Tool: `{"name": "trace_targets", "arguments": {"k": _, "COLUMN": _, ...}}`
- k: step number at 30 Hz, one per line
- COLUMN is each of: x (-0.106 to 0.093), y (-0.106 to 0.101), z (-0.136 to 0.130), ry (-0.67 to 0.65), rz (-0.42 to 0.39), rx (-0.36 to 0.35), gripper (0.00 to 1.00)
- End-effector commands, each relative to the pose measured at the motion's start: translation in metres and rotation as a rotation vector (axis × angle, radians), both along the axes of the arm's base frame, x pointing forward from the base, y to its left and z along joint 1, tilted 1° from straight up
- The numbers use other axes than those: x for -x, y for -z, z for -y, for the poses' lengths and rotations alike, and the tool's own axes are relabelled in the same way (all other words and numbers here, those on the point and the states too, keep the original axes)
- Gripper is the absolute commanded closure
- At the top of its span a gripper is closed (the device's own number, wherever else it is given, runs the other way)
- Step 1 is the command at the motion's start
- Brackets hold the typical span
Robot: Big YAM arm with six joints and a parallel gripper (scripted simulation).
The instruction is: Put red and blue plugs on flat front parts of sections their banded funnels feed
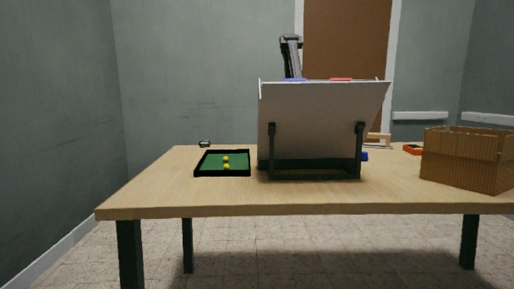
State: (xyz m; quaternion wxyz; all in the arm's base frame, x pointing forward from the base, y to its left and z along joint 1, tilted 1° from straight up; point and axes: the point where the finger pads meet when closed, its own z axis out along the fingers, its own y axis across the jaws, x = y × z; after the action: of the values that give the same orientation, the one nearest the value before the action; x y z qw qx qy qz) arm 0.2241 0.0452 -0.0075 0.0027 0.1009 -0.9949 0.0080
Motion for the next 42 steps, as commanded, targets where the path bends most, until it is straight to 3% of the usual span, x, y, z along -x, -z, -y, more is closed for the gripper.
{"name": "trace_targets", "arguments": {"k": 1, "x": -0.001, "y": 0.0059, "z": 0.0031, "ry": 0.005, "rz": 0.003, "rx": -0.004, "gripper": 1.0}}
{"name": "trace_targets", "arguments": {"k": 38, "x": -0.002, "y": 0.0063, "z": 0.0029, "ry": 0.006, "rz": 0.01, "rx": -0.005, "gripper": 1.0}}
{"name": "trace_targets", "arguments": {"k": 39, "x": -0.002, "y": 0.0063, "z": 0.0029, "ry": 0.006, "rz": 0.01, "rx": -0.005, "gripper": 0.41}}
{"name": "trace_targets", "arguments": {"k": 42, "x": -0.002, "y": 0.0063, "z": 0.0029, "ry": 0.006, "rz": 0.01, "rx": -0.005, "gripper": 0.41}}
